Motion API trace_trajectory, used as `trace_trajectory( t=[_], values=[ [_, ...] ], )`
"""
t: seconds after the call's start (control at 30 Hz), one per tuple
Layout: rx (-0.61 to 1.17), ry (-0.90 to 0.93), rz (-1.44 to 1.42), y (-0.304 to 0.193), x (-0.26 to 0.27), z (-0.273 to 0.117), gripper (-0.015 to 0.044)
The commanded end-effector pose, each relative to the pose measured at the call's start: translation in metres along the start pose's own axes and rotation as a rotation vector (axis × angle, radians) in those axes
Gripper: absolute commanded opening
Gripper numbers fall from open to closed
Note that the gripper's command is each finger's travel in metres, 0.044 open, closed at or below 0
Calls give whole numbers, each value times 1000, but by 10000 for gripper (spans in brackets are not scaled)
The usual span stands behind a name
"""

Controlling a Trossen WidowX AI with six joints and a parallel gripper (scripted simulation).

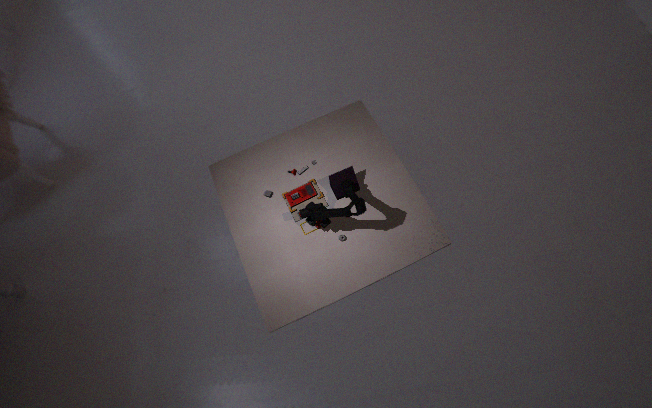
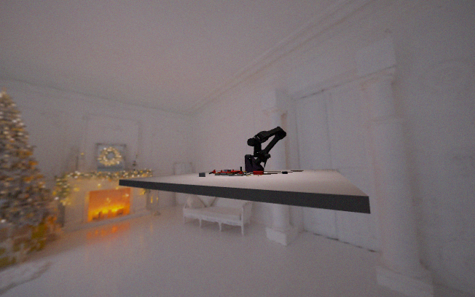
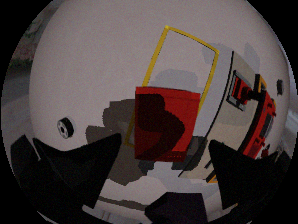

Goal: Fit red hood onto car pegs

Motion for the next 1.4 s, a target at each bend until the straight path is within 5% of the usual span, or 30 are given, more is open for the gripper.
trace_trajectory(
  t=[0.0,1.37],
  values=[
    [3,6,7,-1,0,5,440],
    [2,9,7,-2,1,32,440]
  ],
)
Point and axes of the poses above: the point midway between the two fingers, 35 mm back from their tips, its own z axis out along the fingers, its own x axis across the jaws, y = z × x, the point moved 6 cm from there along -z, back along the fingers, and after that the axes turned 2 degrees about -z, right-handed, at the moved point
